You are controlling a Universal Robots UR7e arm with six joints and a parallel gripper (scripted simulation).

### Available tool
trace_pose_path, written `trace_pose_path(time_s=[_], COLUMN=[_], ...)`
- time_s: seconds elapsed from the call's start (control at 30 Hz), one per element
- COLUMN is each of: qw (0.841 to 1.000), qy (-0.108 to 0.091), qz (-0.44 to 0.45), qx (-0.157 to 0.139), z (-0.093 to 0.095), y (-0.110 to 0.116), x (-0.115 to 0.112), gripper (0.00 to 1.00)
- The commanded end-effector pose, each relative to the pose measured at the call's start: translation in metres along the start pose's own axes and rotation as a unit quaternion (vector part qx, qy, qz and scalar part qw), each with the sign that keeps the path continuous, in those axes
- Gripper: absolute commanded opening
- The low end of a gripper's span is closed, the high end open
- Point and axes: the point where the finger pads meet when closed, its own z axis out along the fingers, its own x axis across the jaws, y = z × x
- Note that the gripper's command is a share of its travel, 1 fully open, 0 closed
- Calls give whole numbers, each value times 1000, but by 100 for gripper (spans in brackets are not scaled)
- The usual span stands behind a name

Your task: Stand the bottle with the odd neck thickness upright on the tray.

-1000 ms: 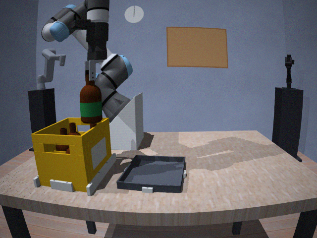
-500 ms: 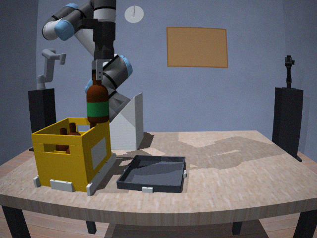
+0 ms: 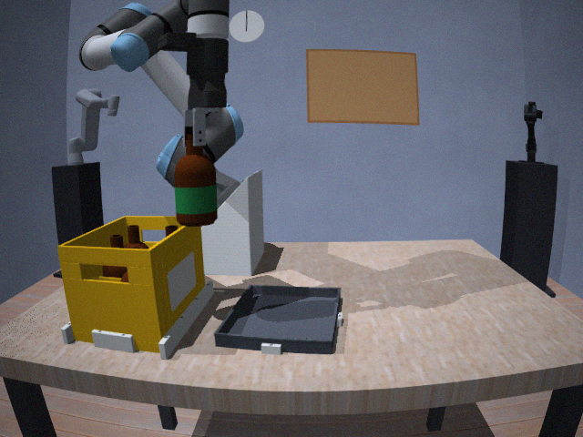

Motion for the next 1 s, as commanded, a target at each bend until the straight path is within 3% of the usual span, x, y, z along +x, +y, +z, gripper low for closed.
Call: trace_pose_path(time_s=[0.0, 0.97], qw=[1000, 1000], qy=[-1, -1], qz=[0, 0], qx=[0, 0], z=[0, 0], y=[8, 56], x=[-7, -44], gripper=[0, 0])
